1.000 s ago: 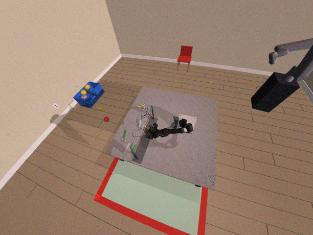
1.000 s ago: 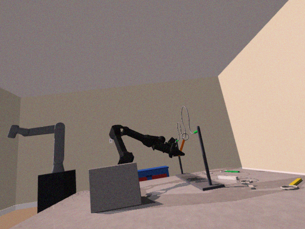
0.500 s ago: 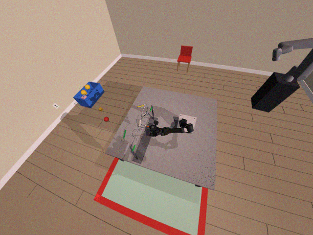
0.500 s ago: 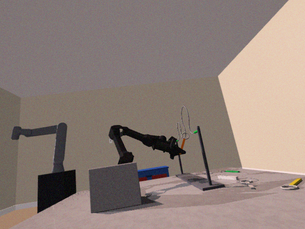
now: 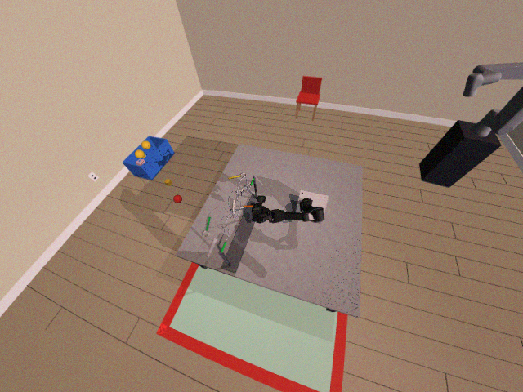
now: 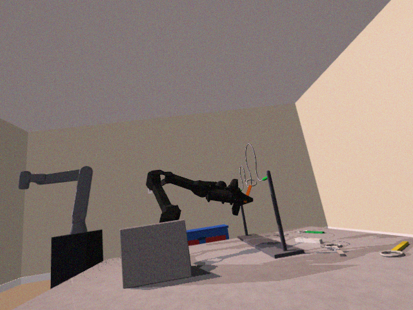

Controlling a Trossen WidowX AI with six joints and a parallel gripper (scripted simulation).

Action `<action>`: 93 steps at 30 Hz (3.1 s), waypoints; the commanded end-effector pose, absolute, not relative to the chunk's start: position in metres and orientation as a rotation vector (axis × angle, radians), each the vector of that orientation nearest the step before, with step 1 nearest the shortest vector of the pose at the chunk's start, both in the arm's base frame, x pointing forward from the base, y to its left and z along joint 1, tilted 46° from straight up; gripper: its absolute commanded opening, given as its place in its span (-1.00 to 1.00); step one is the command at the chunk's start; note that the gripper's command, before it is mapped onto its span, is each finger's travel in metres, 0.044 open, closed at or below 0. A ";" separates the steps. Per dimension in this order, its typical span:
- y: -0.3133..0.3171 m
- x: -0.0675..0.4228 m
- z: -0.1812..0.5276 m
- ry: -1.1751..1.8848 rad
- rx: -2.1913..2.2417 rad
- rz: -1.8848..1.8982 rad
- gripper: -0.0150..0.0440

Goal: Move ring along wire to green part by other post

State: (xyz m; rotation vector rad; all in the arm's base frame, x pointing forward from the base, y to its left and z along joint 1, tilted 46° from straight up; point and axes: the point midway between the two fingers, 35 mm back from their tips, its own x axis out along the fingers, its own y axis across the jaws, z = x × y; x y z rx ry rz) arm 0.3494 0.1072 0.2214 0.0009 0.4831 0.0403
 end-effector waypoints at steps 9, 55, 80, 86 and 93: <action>0.061 0.353 0.223 0.451 -0.314 -0.050 -1.00; -0.041 0.365 0.322 0.274 -1.269 -0.321 -1.00; -0.044 0.365 0.340 0.270 -1.289 -0.331 -1.00; -0.044 0.365 0.340 0.275 -1.271 -0.327 -1.00; -0.044 0.365 0.340 0.285 -1.232 -0.318 -1.00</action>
